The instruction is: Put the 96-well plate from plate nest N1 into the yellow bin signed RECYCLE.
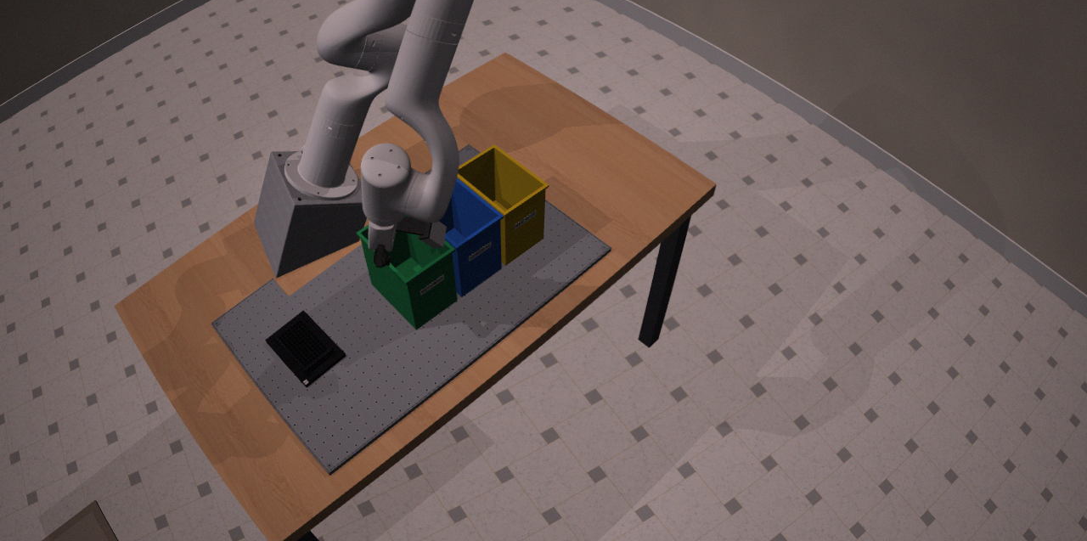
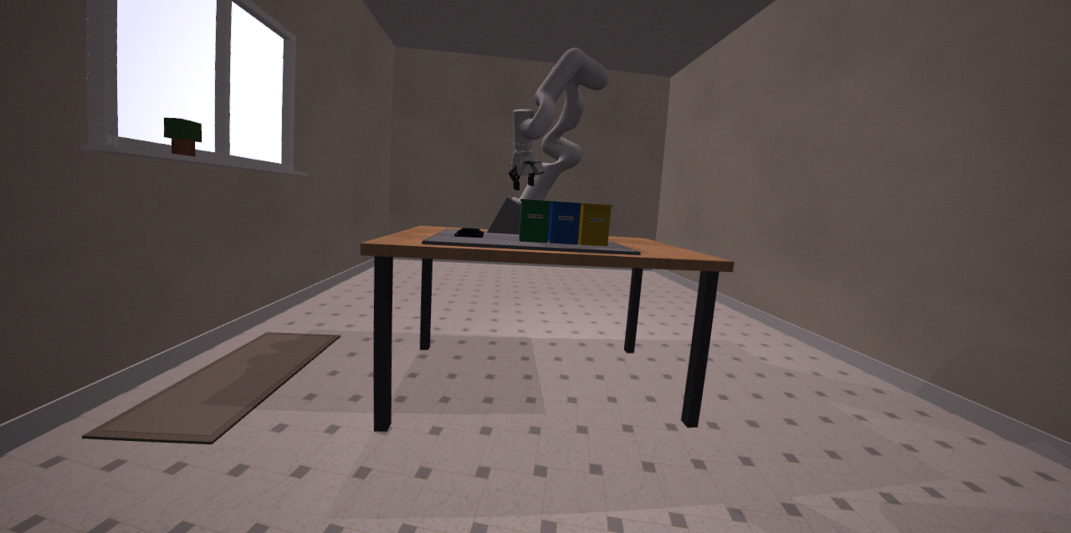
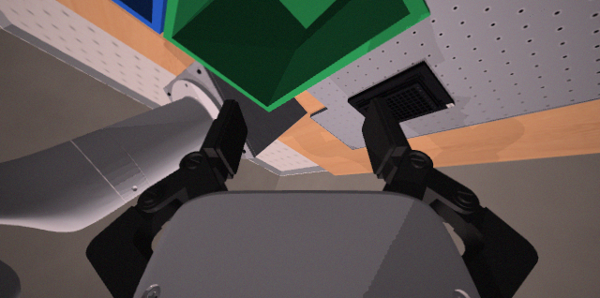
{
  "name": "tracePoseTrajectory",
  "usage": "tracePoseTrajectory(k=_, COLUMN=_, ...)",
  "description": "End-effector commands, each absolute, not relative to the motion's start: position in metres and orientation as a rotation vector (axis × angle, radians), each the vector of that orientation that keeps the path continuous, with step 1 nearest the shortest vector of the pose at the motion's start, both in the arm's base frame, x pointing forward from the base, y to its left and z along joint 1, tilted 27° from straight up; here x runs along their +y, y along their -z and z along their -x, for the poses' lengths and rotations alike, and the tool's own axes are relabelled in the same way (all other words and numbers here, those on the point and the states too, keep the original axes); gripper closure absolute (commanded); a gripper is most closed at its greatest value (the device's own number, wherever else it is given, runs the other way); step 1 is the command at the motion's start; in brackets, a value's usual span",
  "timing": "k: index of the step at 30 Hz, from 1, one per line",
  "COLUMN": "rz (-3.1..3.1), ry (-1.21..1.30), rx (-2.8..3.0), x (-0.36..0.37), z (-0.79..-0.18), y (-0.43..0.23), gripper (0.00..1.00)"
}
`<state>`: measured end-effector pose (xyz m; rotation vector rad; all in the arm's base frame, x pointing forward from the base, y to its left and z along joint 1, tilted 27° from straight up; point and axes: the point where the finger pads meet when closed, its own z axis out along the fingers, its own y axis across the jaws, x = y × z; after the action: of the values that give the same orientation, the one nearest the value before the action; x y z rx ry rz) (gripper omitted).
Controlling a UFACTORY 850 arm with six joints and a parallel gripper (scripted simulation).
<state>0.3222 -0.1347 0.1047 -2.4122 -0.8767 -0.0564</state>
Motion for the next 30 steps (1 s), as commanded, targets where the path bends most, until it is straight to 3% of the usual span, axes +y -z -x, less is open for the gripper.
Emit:
tracePoseTrajectory(k=1, rz=2.481, ry=0.091, rx=-0.726, x=-0.157, z=-0.321, y=-0.095, gripper=0.0)
tracePoseTrajectory(k=30, rz=2.595, ry=0.148, rx=-0.398, x=-0.242, z=-0.299, y=-0.055, gripper=0.0)
